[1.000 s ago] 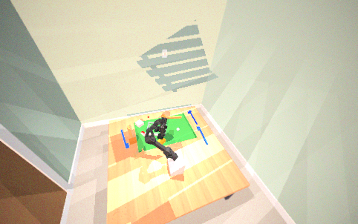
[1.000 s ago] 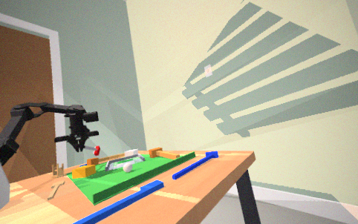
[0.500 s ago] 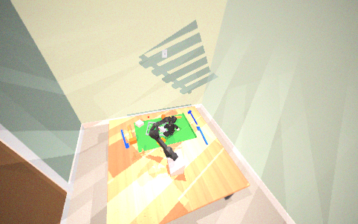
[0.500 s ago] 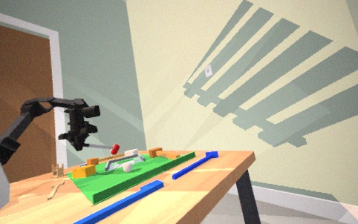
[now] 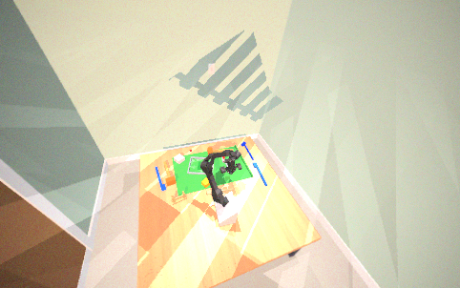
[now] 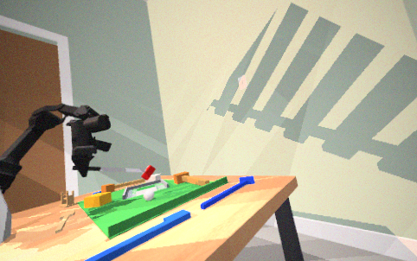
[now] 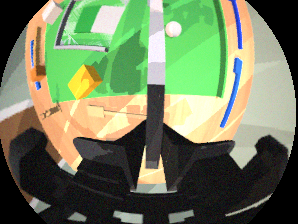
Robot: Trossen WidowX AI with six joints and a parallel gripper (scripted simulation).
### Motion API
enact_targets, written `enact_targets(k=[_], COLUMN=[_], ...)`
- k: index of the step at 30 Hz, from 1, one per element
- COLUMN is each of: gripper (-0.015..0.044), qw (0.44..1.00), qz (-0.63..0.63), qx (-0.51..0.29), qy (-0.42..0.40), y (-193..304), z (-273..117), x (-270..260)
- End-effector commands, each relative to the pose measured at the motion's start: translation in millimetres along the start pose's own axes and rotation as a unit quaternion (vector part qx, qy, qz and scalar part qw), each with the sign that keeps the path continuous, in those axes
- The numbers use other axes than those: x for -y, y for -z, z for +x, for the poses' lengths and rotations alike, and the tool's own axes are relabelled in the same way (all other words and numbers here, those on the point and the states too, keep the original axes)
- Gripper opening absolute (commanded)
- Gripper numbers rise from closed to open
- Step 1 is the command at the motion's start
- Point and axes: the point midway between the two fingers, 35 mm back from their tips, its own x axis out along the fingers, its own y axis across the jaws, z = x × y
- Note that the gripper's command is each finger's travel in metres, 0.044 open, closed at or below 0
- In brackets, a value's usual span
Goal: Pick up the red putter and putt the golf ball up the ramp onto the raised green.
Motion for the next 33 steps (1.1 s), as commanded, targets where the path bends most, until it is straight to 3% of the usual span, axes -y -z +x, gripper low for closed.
enact_targets(k=[1,7,20,33], gripper=[0.0000,0.0000,0.0000,0.0000], qw=[0.998,0.989,0.989,0.989], qz=[0.066,0.147,0.146,0.146], qx=[0.001,0.000,0.000,0.000], qy=[-0.004,-0.011,-0.011,-0.011], y=[12,29,29,29], z=[2,6,45,59], x=[22,47,46,45])
